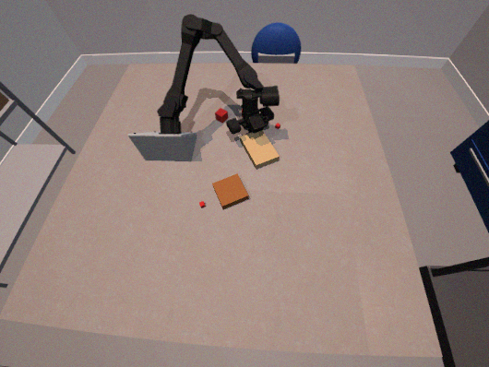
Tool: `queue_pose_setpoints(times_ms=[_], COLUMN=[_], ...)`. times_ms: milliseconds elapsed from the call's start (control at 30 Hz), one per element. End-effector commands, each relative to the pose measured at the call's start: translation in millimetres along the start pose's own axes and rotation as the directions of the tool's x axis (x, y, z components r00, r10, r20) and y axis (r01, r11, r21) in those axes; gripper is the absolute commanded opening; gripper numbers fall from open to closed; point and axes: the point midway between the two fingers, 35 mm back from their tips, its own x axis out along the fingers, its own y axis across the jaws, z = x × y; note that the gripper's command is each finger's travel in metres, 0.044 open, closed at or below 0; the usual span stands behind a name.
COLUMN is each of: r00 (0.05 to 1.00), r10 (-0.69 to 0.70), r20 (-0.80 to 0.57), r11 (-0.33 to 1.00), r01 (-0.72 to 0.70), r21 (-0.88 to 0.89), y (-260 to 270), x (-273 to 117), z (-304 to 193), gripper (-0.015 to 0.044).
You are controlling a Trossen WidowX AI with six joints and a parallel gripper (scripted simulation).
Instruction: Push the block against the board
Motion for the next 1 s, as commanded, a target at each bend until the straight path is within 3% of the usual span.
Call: queue_pose_setpoints(times_ms=[0,967], r00=[1.000,1.000], r10=[-0.010,-0.010], r20=[0.009,0.010], r11=[1.000,1.000], r01=[0.010,0.010], r21=[0.006,0.006], y=[-2,-2], x=[2,2], z=[8,30], gripper=[0.0000,0.0000])
